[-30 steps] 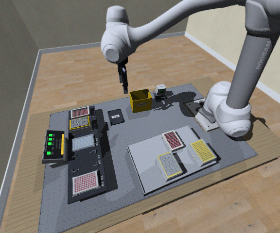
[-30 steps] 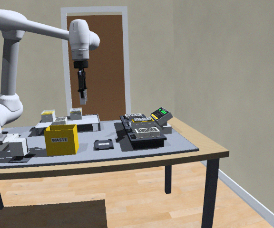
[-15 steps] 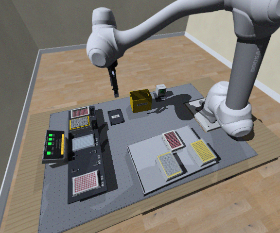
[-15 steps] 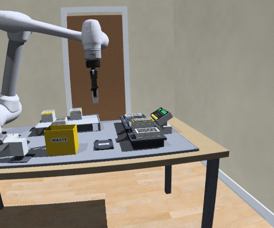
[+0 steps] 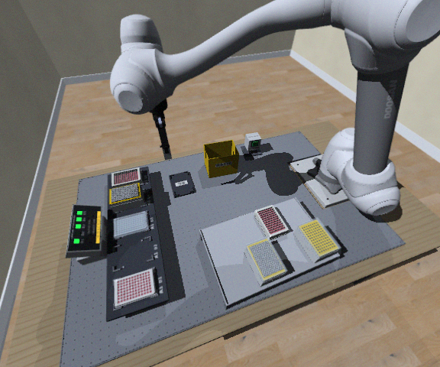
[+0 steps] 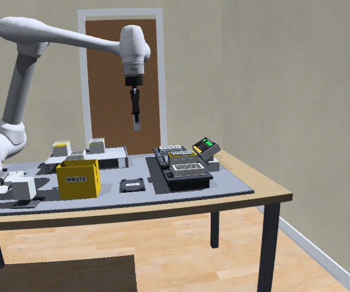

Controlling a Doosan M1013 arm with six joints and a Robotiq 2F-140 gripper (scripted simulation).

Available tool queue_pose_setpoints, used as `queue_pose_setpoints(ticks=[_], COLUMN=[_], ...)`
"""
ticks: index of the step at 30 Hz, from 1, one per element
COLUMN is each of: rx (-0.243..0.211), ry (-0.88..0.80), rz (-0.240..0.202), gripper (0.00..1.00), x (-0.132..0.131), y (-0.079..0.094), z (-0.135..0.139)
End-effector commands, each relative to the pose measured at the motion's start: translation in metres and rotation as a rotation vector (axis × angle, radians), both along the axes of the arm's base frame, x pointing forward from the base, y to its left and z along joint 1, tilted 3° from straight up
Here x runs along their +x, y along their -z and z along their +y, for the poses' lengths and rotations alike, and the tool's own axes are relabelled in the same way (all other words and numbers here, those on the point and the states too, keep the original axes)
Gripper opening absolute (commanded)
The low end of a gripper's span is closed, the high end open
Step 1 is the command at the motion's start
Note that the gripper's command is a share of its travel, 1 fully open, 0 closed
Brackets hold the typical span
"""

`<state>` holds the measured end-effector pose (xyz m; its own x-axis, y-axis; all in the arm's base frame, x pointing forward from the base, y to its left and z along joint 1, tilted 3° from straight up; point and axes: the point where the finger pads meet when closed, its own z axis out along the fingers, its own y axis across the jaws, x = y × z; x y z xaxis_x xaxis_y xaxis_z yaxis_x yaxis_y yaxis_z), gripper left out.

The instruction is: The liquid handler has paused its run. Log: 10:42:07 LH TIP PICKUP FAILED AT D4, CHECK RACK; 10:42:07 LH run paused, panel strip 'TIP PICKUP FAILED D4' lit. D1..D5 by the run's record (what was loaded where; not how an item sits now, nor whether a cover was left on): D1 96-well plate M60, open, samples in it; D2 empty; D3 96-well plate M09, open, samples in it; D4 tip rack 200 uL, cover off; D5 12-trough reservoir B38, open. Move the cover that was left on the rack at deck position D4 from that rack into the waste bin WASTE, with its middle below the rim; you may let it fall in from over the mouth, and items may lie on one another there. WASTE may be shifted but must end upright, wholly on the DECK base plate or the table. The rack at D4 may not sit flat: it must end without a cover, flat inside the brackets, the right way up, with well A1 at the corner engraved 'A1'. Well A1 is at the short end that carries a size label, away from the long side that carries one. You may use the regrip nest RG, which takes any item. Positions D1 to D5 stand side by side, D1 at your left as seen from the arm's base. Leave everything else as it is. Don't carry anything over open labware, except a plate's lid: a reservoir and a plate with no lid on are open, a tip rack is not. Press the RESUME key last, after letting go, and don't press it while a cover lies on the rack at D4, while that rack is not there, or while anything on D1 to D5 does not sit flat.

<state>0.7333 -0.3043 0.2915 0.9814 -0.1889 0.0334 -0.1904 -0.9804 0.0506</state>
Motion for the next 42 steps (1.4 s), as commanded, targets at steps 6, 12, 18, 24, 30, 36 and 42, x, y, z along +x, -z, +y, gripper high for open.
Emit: queue_pose_setpoints(ticks=[6, 12, 18, 24, 30, 36, 42], rx=[0.004, 0.004, 0.004, 0.004, 0.004, 0.004, 0.004], ry=[-0.005, -0.005, -0.005, -0.005, -0.005, -0.005, -0.005], rz=[0.009, 0.009, 0.009, 0.009, 0.009, 0.009, 0.009], gripper=[0.77, 0.77, 0.77, 0.77, 0.77, 0.77, 0.77], x=[0.040, 0.065, 0.095, 0.115, 0.145, 0.175, 0.195], y=[0.007, 0.007, 0.006, 0.006, 0.006, 0.006, 0.005], z=[0.006, 0.008, 0.010, 0.011, 0.013, 0.015, 0.017])
